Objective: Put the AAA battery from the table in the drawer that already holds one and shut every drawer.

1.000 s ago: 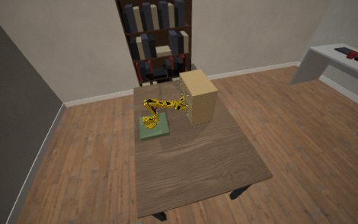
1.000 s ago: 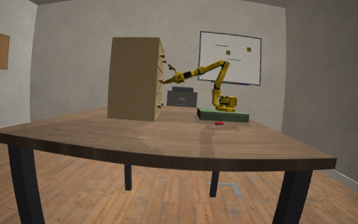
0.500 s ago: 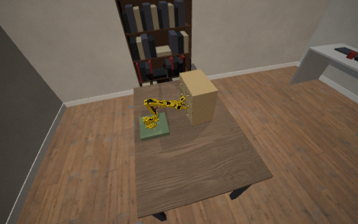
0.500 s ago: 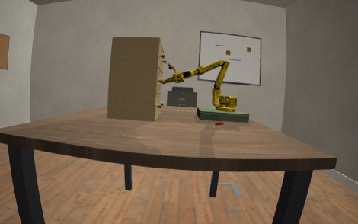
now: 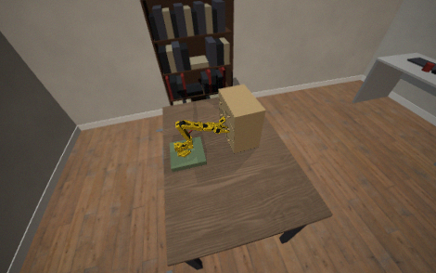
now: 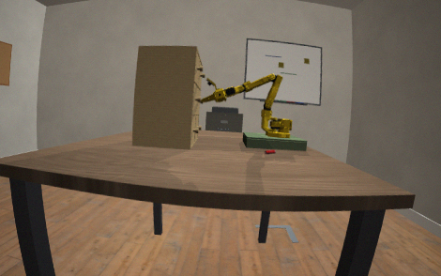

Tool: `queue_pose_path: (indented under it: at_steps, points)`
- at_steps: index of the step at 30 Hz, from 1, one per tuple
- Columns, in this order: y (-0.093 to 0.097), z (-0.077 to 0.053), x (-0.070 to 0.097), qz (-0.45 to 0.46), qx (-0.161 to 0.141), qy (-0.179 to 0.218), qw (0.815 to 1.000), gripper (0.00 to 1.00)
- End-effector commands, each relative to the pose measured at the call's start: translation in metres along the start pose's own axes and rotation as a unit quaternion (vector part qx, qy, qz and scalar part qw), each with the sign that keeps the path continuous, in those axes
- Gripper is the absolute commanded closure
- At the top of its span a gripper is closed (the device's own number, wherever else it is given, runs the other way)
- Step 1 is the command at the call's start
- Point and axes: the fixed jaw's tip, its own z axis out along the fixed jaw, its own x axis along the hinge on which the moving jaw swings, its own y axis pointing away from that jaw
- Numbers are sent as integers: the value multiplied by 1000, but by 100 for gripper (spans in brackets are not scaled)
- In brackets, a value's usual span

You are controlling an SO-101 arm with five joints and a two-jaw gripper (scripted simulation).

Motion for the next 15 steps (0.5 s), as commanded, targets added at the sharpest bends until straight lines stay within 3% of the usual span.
queue_pose_path:
  at_steps: [1, 15]
  points:
    - [3, 1, -1, 1, -4, -1, 1000, 79]
    - [3, 1, 1, 0, -5, -1, 1000, 79]
